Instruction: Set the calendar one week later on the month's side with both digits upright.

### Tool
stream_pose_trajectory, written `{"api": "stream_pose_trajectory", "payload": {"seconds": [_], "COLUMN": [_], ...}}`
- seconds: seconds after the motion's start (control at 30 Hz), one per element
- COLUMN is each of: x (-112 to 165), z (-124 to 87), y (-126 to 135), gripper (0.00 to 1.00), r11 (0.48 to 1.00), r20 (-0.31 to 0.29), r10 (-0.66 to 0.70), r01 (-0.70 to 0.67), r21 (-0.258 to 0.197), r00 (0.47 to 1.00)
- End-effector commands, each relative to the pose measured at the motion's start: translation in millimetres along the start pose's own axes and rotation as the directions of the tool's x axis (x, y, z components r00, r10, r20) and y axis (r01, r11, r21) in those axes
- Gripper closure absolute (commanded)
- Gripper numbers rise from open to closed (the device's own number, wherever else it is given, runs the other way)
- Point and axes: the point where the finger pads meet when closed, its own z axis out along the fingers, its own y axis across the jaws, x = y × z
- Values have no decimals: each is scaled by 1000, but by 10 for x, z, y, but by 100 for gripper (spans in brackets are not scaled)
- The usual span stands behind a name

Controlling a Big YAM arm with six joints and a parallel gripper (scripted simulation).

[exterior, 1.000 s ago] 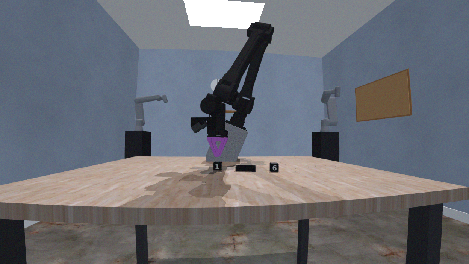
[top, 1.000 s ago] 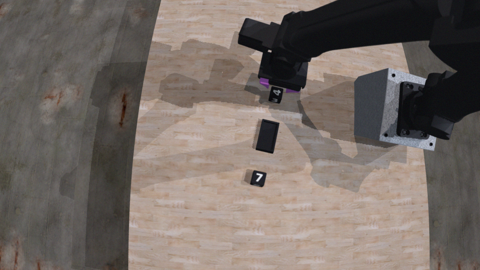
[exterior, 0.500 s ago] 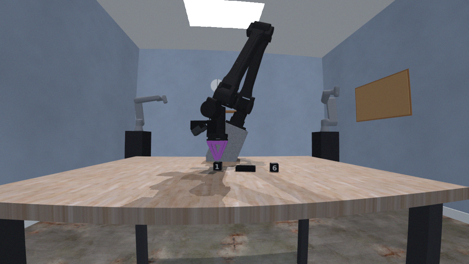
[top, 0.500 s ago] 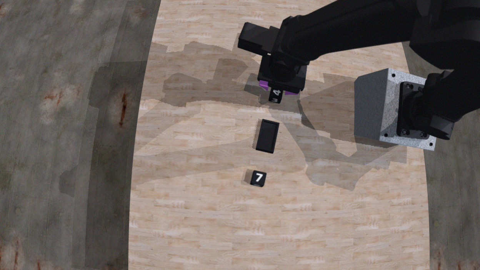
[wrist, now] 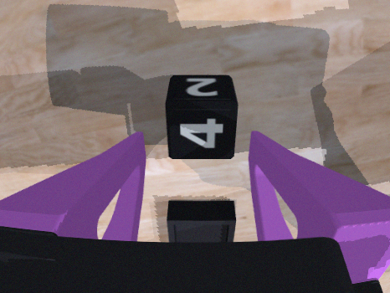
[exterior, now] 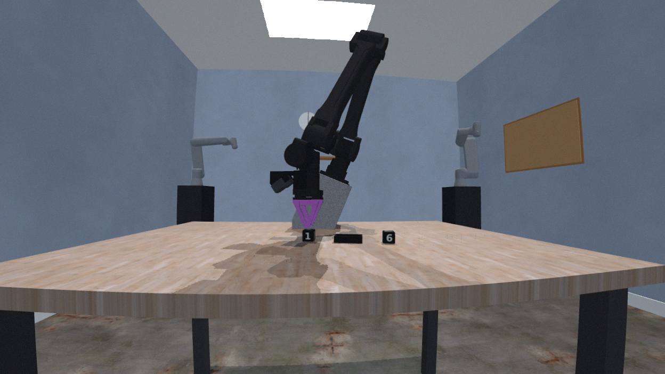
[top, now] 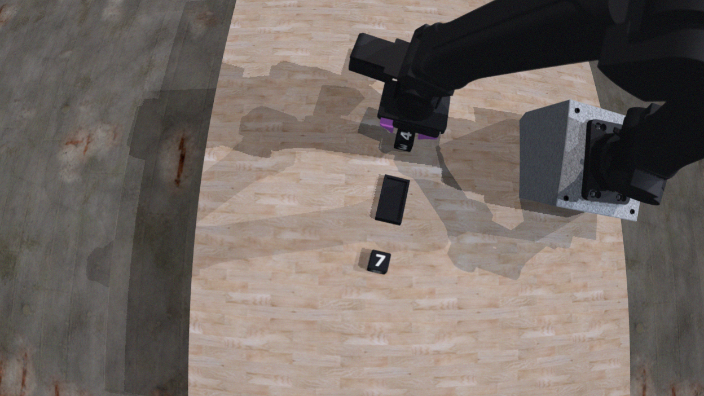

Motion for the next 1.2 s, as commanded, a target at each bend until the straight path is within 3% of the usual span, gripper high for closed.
{"api": "stream_pose_trajectory", "payload": {"seconds": [0.0,1.17], "x": [19,32], "z": [24,11], "y": [-19,-8], "gripper": [55,55], "r11": [1000,1000], "r20": [-1,0], "r10": [9,3], "r01": [-9,-3], "r21": [3,-5], "r00": [1000,1000]}}
